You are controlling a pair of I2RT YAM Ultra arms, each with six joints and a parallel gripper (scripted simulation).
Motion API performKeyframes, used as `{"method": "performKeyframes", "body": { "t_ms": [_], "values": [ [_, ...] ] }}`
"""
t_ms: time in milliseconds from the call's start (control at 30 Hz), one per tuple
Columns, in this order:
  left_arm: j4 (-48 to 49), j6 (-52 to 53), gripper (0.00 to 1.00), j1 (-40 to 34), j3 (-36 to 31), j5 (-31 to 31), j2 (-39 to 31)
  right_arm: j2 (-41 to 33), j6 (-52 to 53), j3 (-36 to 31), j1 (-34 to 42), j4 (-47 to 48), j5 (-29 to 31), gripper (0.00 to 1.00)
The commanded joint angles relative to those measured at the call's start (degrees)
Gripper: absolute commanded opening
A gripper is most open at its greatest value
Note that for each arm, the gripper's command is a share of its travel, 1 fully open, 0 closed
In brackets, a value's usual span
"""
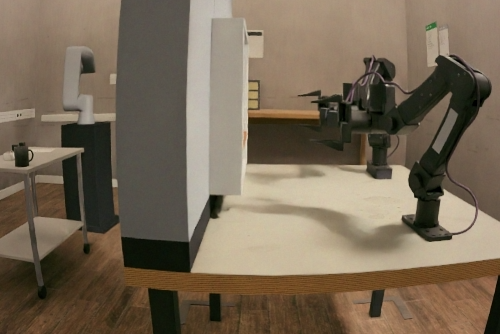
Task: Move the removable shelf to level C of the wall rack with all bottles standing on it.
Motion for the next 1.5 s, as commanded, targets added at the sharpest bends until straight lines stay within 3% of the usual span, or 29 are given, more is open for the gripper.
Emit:
{"method": "performKeyframes", "body": {
  "t_ms": [0, 1467],
  "values": [
    [2.90, 1.45, 1.00, -0.73, -0.35, -1.84, 1.03, 1.14, -1.64, -1.17, 0.63, 1.93, 1.21, 1.00],
    [4.25, 2.09, 1.00, -0.77, -0.61, -1.97, 1.45, 1.49, -1.93, -1.25, 0.67, 2.70, 1.32, 1.00]
  ]
}}
